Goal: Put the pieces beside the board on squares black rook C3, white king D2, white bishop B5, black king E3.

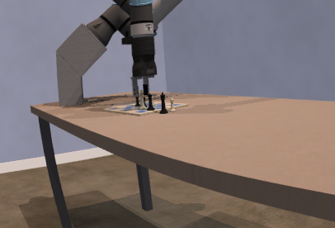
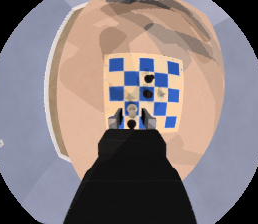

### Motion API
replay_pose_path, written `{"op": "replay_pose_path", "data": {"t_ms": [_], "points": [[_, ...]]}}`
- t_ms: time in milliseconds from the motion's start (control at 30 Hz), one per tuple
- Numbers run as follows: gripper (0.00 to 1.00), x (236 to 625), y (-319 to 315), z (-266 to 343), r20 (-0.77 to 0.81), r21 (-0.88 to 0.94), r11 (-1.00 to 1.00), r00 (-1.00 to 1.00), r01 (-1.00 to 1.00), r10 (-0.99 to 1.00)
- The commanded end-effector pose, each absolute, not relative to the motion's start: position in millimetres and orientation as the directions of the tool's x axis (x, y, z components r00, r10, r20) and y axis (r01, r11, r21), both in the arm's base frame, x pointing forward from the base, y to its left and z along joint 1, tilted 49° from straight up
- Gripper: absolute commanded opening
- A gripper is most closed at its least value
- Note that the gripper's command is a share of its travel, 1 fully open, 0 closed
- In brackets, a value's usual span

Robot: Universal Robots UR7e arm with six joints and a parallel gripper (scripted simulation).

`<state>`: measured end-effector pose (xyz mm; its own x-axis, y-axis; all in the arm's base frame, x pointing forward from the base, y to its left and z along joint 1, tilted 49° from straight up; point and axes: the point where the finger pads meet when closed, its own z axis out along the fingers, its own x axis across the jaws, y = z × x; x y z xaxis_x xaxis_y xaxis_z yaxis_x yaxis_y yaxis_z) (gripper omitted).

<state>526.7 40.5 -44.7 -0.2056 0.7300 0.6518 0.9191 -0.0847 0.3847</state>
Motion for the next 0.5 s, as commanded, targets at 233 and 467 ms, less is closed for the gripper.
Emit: {"op": "replay_pose_path", "data": {"t_ms": [233,467], "points": [[0.79,508.1,1.6,-7.3,0.651,0.386,-0.085,-0.206,0.919,0.730],[0.79,503.3,-8.1,2.1,0.651,0.386,-0.085,-0.206,0.919,0.730]]}}
